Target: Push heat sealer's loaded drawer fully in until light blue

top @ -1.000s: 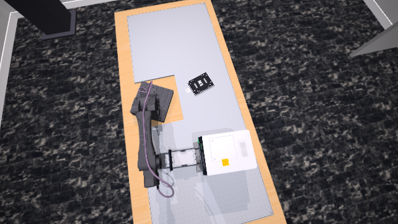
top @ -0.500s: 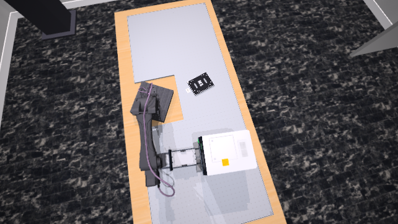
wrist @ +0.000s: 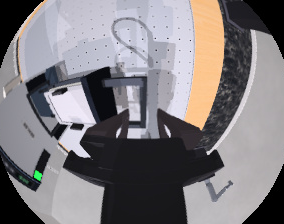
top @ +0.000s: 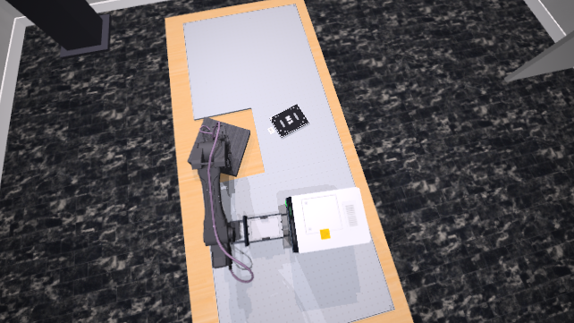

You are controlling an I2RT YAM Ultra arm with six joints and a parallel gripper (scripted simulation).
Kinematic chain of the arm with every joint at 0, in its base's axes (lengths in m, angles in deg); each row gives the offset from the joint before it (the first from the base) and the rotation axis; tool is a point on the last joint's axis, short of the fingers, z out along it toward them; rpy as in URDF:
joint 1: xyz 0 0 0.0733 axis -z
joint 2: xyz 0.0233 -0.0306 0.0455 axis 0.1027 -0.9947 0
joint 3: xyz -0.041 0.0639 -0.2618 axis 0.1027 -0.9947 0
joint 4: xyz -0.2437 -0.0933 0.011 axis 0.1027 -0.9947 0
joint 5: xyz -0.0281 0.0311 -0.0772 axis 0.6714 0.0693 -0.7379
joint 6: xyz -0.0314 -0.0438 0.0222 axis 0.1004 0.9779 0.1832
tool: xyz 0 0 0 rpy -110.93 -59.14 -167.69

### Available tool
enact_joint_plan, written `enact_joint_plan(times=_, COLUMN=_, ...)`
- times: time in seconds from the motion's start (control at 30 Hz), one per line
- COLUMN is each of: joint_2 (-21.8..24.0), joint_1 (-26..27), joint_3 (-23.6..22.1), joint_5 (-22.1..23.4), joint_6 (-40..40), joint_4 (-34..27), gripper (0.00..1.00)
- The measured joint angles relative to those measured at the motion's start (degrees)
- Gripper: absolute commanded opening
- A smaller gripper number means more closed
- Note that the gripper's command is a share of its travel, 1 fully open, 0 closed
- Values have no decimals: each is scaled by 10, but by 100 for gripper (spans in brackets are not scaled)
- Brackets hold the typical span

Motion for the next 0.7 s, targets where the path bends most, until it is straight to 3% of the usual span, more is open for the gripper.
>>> enact_joint_plan(times=0.7, joint_2=-10, joint_1=-3, joint_3=-21, joint_5=0, joint_6=-4, joint_4=37, gripper=45)
